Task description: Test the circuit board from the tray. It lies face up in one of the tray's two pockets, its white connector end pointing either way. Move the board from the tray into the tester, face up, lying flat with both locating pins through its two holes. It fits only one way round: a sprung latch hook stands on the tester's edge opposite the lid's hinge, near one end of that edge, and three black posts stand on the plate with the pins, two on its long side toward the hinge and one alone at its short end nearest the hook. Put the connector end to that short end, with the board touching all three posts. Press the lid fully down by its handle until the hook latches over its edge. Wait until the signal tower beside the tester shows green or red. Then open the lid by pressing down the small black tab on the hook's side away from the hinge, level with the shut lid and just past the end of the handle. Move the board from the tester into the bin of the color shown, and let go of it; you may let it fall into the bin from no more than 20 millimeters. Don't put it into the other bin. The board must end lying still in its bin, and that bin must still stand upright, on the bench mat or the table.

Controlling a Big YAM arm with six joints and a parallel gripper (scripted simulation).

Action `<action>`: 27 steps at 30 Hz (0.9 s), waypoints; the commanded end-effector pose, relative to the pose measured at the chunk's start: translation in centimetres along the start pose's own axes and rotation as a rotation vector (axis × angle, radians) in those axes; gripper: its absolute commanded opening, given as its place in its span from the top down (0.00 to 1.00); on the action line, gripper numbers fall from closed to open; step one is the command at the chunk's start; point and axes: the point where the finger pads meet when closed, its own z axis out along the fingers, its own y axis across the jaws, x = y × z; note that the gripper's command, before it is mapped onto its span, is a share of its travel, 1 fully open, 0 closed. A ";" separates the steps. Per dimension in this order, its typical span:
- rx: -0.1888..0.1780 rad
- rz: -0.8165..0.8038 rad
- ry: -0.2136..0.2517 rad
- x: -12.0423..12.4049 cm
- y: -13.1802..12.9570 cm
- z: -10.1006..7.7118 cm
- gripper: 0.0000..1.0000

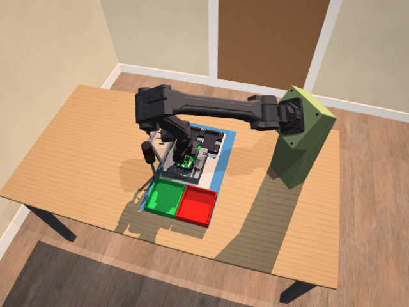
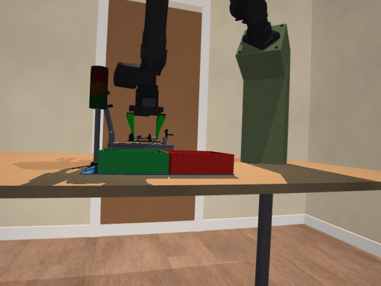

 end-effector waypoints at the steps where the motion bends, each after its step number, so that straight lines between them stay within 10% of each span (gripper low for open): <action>1: 0.006 0.004 0.000 0.0 -0.3 0.3 0.28; 27: 0.002 0.006 0.000 0.1 0.0 0.4 0.08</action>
